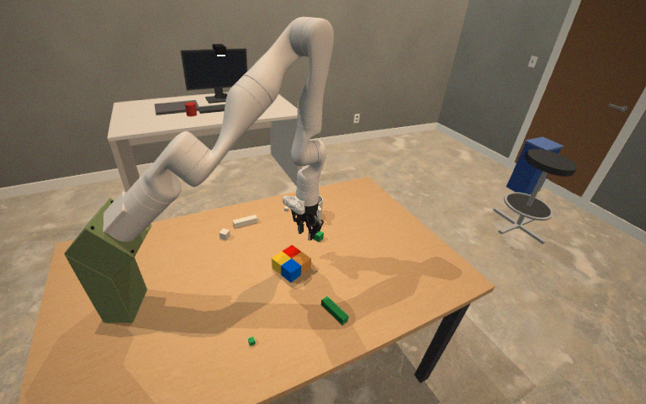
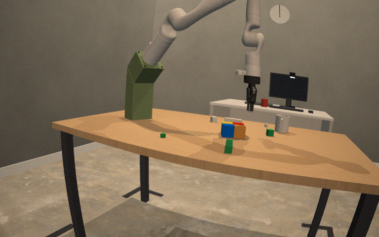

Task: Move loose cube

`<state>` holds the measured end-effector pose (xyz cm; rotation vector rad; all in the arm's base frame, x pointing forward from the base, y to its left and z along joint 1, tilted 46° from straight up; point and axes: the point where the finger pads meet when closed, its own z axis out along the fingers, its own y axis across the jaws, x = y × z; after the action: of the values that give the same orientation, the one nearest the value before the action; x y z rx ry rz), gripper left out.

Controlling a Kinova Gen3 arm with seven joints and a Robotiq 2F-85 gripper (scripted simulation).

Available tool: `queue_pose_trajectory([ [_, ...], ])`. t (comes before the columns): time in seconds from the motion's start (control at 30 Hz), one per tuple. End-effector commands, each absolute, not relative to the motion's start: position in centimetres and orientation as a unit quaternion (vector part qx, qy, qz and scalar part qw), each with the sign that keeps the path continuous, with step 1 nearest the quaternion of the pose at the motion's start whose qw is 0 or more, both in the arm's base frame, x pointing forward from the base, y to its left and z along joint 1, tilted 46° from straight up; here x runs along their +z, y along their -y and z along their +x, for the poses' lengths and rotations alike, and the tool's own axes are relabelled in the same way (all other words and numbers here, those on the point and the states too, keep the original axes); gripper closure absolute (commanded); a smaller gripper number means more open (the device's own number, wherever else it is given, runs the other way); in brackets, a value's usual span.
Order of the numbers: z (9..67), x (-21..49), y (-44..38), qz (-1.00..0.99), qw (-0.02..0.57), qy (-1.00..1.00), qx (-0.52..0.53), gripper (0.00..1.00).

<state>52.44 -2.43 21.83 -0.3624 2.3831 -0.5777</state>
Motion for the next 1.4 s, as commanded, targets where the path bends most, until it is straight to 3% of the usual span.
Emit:
queue_pose_trajectory([
  [0.0, 52.5, 21.9, 2.4, -0.137, 0.326, -0.910, -0.219, 0.47],
  [1.37, 54.2, 20.1, 3.2, -0.137, 0.323, -0.911, -0.217, 0.47],
])
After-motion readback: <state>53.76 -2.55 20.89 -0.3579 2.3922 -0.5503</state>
